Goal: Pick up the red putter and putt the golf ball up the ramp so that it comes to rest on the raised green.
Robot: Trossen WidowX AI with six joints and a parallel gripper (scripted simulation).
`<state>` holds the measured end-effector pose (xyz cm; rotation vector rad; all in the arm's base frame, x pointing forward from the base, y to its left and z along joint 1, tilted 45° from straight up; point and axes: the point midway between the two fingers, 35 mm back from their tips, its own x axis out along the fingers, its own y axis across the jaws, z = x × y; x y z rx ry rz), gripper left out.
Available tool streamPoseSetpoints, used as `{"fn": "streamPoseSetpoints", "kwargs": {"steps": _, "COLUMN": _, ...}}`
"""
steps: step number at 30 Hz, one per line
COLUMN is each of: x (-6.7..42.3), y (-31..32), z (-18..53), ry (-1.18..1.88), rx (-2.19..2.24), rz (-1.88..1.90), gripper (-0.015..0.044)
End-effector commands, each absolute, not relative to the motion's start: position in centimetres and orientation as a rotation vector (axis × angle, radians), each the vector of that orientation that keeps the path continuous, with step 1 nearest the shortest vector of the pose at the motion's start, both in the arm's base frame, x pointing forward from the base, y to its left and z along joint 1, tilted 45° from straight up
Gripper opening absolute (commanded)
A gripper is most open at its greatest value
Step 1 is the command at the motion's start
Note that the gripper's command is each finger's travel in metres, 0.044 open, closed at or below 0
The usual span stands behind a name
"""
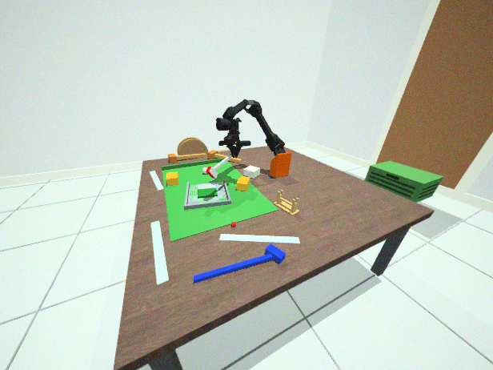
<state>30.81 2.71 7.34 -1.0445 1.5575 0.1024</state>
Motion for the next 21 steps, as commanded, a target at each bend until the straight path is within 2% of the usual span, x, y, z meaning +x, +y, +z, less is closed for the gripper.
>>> {"fn": "streamPoseSetpoints", "kwargs": {"steps": 1, "x": 30.4, "y": 0.2, "z": 9.8, "ry": 1.535, "rx": -0.951, "rz": -0.037, "gripper": 0.0}}
{"fn": "streamPoseSetpoints", "kwargs": {"steps": 21, "x": 24.4, "y": -10.0, "z": 19.2, "ry": 1.38, "rx": -0.534, "rz": -0.639, "gripper": 0.0}}
